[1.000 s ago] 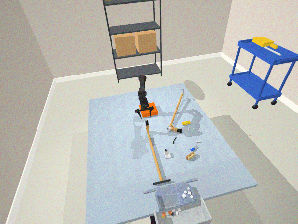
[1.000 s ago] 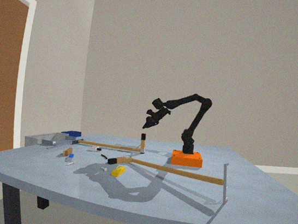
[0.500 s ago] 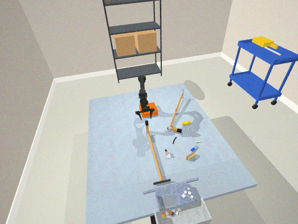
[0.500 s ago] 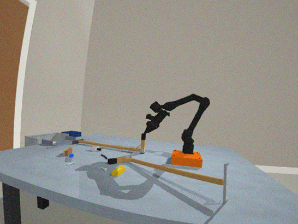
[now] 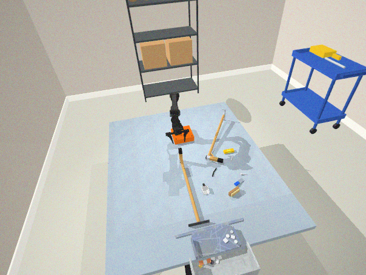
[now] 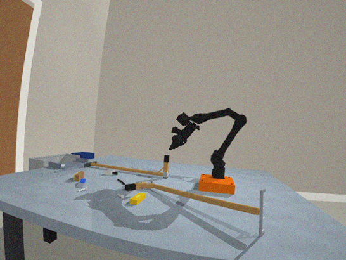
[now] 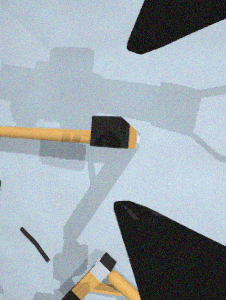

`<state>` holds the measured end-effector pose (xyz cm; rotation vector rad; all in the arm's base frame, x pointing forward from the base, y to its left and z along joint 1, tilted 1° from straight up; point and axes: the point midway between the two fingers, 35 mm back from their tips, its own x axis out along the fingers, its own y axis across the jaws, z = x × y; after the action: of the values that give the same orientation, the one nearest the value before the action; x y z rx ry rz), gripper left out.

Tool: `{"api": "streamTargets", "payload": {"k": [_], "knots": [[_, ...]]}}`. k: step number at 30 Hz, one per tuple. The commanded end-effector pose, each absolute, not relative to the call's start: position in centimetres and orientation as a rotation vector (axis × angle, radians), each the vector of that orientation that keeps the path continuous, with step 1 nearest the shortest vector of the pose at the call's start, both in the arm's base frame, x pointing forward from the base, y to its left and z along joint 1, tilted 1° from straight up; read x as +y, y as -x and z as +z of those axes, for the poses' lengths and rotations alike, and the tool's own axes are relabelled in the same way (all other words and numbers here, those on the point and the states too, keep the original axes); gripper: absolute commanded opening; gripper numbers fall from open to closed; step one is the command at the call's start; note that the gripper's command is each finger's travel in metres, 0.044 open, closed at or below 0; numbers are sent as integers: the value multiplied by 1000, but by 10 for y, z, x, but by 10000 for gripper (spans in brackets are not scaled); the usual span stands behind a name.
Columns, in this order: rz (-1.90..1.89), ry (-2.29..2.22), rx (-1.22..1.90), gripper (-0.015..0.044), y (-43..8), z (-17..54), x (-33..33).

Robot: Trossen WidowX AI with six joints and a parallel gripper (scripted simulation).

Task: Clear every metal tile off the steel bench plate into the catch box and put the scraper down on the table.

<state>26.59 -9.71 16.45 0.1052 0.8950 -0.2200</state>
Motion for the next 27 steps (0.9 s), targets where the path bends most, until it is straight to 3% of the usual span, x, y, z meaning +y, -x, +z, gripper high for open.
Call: {"api": "streamTargets", "payload": {"k": [1, 27], "knots": [[-214, -103, 899, 440, -265, 153, -96], [-214, -103, 898, 440, -279, 115, -100]]}}
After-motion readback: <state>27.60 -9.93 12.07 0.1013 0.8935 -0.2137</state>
